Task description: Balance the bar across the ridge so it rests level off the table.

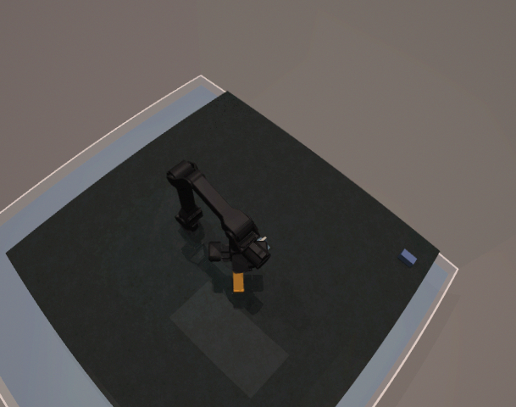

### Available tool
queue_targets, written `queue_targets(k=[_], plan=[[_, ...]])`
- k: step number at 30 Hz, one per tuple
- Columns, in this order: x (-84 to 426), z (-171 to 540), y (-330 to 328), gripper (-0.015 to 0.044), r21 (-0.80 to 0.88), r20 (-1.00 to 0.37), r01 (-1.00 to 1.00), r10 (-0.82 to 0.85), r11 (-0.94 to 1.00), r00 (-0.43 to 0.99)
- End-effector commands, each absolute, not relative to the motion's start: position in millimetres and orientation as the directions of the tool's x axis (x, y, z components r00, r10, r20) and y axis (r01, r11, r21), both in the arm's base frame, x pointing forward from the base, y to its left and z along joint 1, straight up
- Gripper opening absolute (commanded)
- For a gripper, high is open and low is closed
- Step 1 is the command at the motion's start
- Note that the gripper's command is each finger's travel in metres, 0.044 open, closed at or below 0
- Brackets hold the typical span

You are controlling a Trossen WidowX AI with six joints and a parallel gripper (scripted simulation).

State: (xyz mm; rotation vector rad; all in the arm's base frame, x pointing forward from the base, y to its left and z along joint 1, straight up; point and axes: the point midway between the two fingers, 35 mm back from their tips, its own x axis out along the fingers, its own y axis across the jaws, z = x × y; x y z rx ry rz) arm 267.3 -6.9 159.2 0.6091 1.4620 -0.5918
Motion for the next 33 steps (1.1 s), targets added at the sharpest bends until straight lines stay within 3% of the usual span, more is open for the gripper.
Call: queue_targets(k=[1, 33], plan=[[272, 160, 6, 0.0000, 0.016, -1.000, 0.635, 0.001, 0.773, 0.025], [291, 163, 121, 0.0000, 0.015, -1.000, 0.156, 0.011, 0.988, 0.026]])
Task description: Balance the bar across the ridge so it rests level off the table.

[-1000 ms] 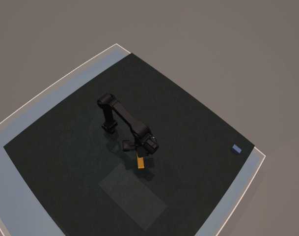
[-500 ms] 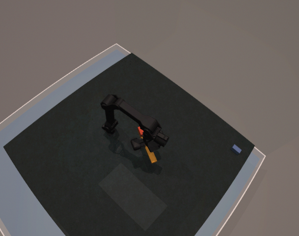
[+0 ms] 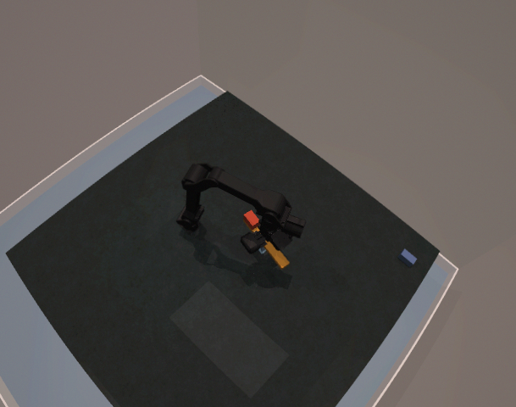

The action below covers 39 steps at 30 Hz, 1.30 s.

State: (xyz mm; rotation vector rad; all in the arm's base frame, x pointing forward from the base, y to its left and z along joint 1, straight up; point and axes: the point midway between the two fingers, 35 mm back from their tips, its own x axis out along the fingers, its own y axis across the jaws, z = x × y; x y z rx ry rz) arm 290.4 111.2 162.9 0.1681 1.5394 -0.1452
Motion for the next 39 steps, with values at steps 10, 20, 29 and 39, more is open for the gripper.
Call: queue_targets(k=[10, 20, 29, 39], plan=[[292, 155, 127, 0.0000, 0.015, -1.000, 0.143, 0.011, 0.990, 0.026], [293, 139, 128, 0.0000, 0.015, -1.000, 0.143, 0.012, 0.990, 0.026], [293, 124, 129, 0.0000, 0.015, -1.000, 0.142, 0.012, 0.990, 0.026], [293, 120, 129, 0.0000, 0.015, -1.000, 0.142, 0.012, 0.990, 0.026]])
